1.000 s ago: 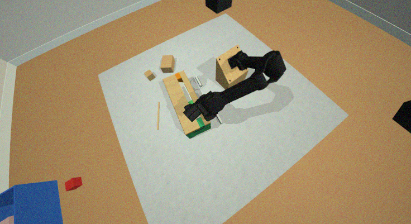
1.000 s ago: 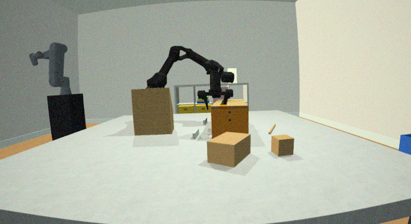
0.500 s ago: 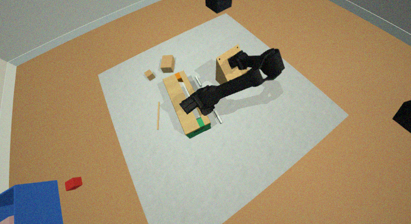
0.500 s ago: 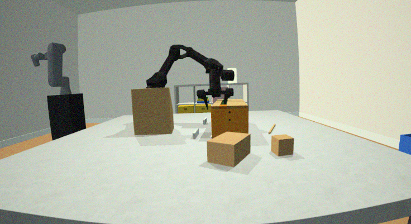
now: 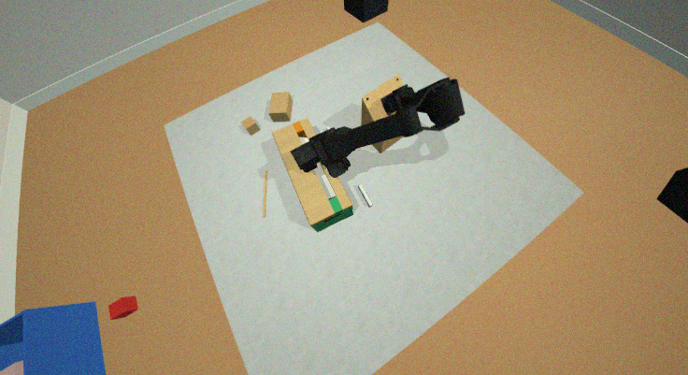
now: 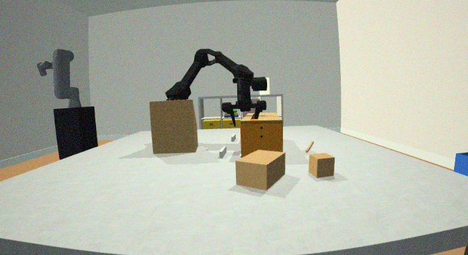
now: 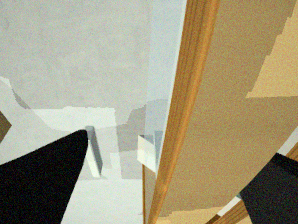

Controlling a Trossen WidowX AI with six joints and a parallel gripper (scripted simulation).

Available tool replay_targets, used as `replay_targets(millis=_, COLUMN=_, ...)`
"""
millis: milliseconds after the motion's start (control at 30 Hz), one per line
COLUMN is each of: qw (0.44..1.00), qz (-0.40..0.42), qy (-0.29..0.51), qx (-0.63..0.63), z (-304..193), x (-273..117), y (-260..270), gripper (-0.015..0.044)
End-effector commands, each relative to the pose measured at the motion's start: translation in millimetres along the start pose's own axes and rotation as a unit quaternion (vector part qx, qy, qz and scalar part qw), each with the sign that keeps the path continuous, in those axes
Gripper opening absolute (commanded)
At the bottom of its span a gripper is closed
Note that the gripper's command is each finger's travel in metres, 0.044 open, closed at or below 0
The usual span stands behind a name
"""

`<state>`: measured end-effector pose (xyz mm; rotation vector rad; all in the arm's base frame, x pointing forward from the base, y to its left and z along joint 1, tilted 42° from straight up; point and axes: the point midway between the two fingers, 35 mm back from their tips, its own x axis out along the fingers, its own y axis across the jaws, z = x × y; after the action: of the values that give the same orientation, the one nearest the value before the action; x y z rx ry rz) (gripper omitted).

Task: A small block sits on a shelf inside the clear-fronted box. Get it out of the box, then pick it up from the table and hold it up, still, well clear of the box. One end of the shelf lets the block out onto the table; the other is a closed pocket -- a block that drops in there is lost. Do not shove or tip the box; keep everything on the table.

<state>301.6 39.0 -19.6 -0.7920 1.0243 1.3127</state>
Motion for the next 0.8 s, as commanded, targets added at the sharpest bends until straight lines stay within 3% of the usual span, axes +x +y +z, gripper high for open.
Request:
replay_targets(millis=0, qw=1.0, qz=0.008, qy=0.003, qx=0.002, z=-16.4, x=9.4, y=3.9, gripper=0.04)
replay_targets(millis=767, qw=1.0, qz=0.008, qy=0.005, qx=0.002, z=-100.5, x=38.2, y=5.8, gripper=0.04)
